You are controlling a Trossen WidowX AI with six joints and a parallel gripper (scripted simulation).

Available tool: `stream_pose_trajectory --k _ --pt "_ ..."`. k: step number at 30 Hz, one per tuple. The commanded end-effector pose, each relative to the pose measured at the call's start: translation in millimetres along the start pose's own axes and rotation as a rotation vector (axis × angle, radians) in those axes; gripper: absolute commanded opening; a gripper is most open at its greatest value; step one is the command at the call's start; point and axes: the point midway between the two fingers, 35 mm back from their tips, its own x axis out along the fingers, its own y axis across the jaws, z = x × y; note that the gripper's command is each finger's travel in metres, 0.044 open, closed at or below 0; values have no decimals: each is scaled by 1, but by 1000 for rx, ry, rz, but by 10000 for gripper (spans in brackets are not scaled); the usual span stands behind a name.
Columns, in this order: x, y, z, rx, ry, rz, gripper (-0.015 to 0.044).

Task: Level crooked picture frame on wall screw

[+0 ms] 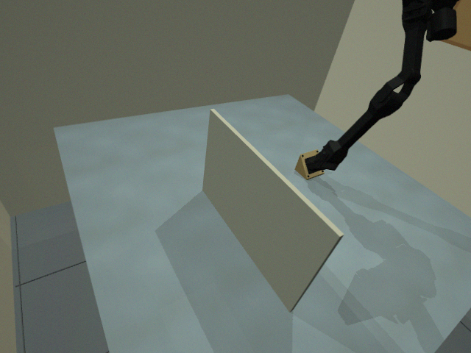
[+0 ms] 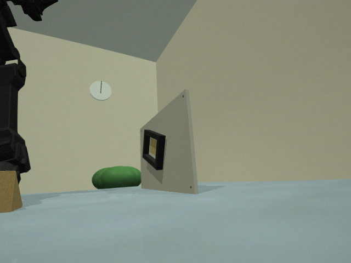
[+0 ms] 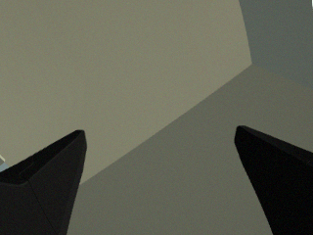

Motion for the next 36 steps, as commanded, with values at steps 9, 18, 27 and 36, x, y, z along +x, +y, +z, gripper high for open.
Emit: stream_pose_trajectory --k 9,18,27,36 --pt "74 72 74 564 -165 177 260" --pt "114 178 120 1257 -205 376 260" --pt "111 288 106 1936 -73 491 260" --pt "82 391 31 2537 204 433 260"
